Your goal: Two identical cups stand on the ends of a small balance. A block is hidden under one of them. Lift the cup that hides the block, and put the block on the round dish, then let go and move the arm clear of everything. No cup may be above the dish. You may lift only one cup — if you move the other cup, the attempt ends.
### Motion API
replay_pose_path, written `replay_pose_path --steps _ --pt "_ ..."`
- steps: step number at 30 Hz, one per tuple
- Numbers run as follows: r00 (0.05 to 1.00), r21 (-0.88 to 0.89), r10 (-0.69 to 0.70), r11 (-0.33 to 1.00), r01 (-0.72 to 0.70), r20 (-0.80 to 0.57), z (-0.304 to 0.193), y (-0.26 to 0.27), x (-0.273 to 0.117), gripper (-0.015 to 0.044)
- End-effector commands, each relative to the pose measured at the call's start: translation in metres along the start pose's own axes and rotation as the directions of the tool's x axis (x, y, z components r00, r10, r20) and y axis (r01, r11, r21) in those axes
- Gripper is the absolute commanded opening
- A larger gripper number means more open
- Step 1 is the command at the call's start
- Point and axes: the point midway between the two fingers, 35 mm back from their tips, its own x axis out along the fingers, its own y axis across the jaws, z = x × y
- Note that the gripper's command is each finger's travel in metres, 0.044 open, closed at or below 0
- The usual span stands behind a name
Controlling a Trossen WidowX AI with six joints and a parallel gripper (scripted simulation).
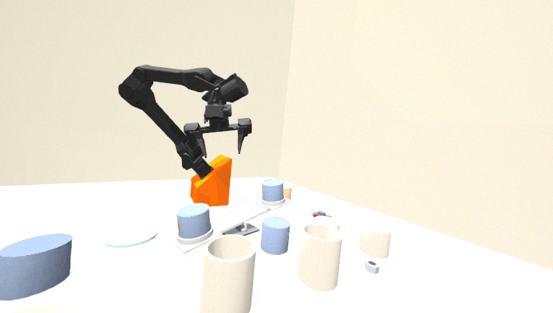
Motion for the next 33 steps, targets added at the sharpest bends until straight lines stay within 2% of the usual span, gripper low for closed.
replay_pose_path --steps 1,11,21,27,33 --pt "0.998 0.113 -0.034 0.993 0.039 -0.048 0.01 -0.004 0.011 0.044" --pt "0.977 0.391 -0.119 0.902 0.18 -0.175 0.035 -0.019 0.045 0.044" --pt "0.934 0.613 -0.183 0.713 0.341 -0.307 0.055 -0.042 0.085 0.044" --pt "0.899 0.705 -0.209 0.563 0.432 -0.384 0.062 -0.058 0.111 0.044" --pt "0.895 0.713 -0.212 0.544 0.442 -0.393 0.063 -0.061 0.114 0.044"
